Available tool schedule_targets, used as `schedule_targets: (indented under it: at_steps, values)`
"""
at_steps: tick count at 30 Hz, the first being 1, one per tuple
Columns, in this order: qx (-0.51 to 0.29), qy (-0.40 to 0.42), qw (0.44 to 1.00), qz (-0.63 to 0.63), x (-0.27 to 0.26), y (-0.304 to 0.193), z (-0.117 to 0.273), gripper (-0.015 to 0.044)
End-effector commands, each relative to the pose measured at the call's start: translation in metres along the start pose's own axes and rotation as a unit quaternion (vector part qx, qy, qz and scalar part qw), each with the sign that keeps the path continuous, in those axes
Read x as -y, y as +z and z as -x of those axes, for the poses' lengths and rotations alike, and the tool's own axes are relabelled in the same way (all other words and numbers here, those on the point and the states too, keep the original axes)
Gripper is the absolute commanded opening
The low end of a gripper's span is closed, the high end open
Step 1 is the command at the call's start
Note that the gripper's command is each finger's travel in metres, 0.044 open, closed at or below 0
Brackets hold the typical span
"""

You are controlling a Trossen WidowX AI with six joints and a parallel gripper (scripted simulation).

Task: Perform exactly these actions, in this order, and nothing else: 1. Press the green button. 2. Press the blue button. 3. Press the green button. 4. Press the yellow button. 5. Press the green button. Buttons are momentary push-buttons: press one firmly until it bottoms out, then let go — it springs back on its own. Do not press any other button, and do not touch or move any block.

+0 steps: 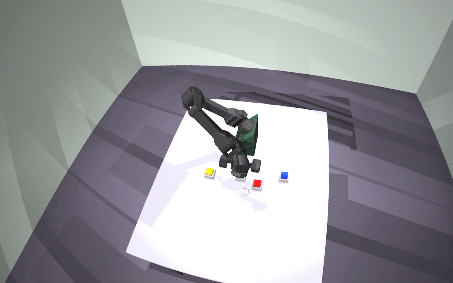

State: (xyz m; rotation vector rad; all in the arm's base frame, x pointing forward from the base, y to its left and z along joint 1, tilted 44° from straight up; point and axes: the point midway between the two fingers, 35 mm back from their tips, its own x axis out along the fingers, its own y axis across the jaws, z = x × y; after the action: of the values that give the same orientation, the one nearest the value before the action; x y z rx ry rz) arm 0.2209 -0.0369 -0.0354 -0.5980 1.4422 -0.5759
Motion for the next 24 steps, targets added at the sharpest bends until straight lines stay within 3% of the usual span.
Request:
schedule_targets:
  at_steps: [1, 24]
  values:
    - [-0.002, -0.003, 1.000, 0.004, 0.0008, -0.0020, -0.0077, 0.0020]
    - [-0.002, -0.003, 1.000, 0.004, 0.0011, -0.0024, -0.0132, 0.0020]
